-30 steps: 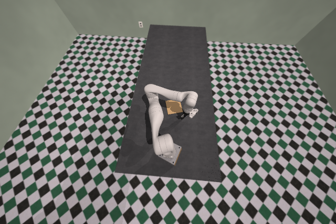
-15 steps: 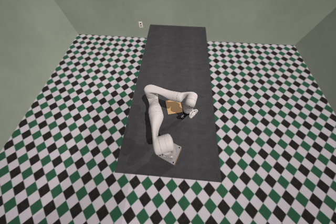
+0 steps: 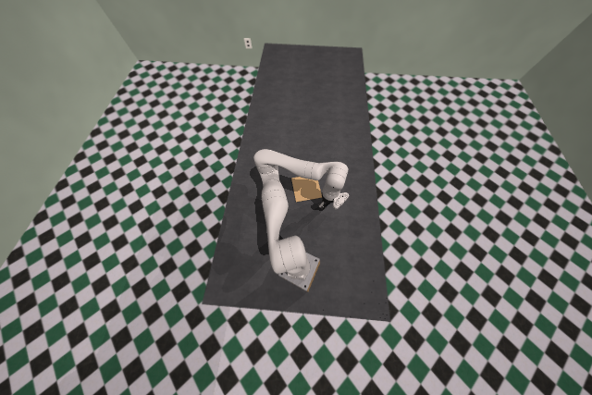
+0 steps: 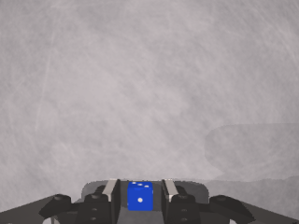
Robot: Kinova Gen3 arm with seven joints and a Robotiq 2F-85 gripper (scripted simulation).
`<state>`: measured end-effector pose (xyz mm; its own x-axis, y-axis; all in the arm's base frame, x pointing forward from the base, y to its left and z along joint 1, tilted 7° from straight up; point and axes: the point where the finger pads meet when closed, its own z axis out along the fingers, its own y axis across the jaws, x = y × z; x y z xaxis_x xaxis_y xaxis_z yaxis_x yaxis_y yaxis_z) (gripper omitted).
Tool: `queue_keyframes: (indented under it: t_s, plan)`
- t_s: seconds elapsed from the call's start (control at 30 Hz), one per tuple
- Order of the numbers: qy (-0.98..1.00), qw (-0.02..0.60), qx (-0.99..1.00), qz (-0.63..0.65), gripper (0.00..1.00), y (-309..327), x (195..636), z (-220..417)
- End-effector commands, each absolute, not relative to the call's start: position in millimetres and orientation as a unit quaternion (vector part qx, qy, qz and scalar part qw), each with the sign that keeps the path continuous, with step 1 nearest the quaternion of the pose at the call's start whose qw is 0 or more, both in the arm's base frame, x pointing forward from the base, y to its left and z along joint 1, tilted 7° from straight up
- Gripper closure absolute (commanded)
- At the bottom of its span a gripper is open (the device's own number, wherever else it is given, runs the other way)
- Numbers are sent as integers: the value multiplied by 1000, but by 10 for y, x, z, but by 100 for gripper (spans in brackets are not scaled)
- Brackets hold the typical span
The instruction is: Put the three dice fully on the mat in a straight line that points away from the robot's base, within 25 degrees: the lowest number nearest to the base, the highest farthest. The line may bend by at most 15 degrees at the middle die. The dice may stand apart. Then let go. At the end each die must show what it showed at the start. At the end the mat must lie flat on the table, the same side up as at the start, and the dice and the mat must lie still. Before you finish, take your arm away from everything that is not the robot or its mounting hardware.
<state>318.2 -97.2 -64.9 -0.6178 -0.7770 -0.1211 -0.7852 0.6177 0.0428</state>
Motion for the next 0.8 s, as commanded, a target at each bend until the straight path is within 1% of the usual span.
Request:
queue_keyframes:
  t_s: [0.0, 0.43, 0.47, 0.77]
  plan:
    - [898, 46, -435, 45, 69, -973, 3186, -645]
    - [898, 46, -435, 45, 69, -973, 3186, -645]
    - [898, 46, -435, 45, 89, -973, 3186, -645]
    - [898, 46, -435, 45, 89, -973, 3186, -645]
